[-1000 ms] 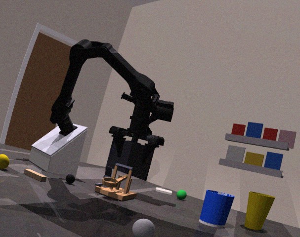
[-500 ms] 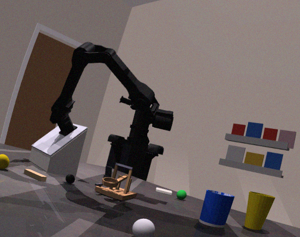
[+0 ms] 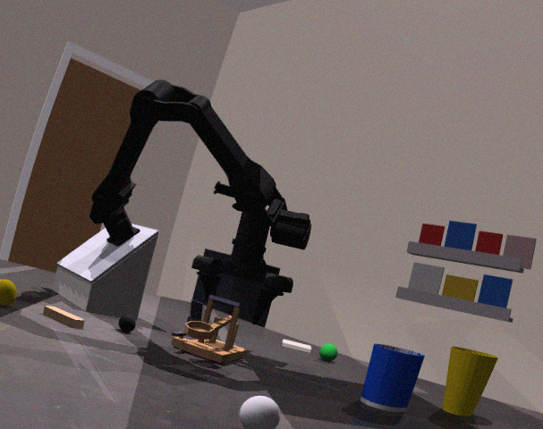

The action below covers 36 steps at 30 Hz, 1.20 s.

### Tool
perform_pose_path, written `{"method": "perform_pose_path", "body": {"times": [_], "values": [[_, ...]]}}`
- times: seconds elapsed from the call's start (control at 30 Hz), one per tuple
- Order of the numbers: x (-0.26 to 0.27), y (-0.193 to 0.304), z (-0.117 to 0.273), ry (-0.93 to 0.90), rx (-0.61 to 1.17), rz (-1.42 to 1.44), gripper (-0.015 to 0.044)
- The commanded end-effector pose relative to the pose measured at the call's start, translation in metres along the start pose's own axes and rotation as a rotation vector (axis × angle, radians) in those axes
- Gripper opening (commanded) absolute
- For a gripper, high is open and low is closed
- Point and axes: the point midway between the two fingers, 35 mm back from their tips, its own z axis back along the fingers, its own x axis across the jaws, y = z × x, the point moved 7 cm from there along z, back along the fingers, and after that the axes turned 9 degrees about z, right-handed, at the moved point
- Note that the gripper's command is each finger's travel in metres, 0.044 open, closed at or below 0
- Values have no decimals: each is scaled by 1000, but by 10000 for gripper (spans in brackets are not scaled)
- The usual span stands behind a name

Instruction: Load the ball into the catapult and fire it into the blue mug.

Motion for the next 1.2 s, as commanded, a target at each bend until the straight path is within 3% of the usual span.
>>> {"method": "perform_pose_path", "body": {"times": [0.0,0.9,1.17], "values": [[3,-2,-11,-12,2,11,440],[5,-2,-44,-14,4,11,440],[3,0,-41,-8,2,2,230]]}}
